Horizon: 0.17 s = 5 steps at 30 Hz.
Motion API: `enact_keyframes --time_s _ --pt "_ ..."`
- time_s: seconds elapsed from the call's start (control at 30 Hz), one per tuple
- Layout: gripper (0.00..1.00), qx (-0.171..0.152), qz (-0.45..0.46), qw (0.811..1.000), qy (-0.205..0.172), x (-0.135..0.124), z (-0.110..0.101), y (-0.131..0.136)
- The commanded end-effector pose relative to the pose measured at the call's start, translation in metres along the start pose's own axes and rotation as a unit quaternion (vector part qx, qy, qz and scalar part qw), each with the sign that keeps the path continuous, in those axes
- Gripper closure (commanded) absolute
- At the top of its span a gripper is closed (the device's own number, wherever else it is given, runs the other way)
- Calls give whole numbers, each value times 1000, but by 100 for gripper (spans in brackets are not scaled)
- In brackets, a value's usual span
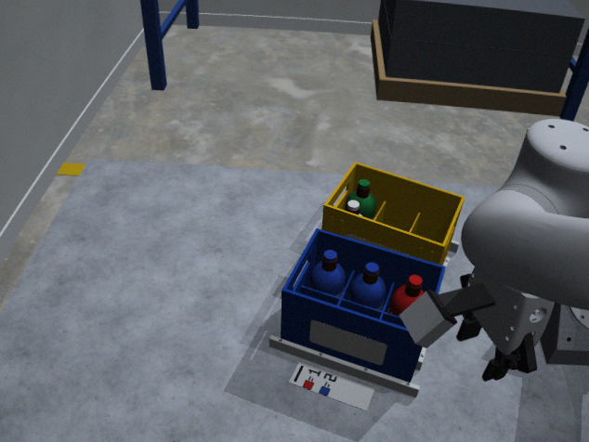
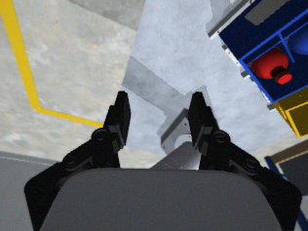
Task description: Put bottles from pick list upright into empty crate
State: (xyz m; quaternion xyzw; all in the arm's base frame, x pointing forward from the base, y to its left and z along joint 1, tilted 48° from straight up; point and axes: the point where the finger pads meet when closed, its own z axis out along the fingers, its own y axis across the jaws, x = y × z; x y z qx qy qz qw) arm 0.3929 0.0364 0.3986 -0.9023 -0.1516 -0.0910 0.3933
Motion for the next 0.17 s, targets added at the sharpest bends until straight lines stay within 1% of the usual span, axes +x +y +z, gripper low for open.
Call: enact_keyframes --time_s 0.0,0.13 --pt "35 0 0 1000 1 0 -1 0" --pt "35 0 0 1000 1 0 -1 0"
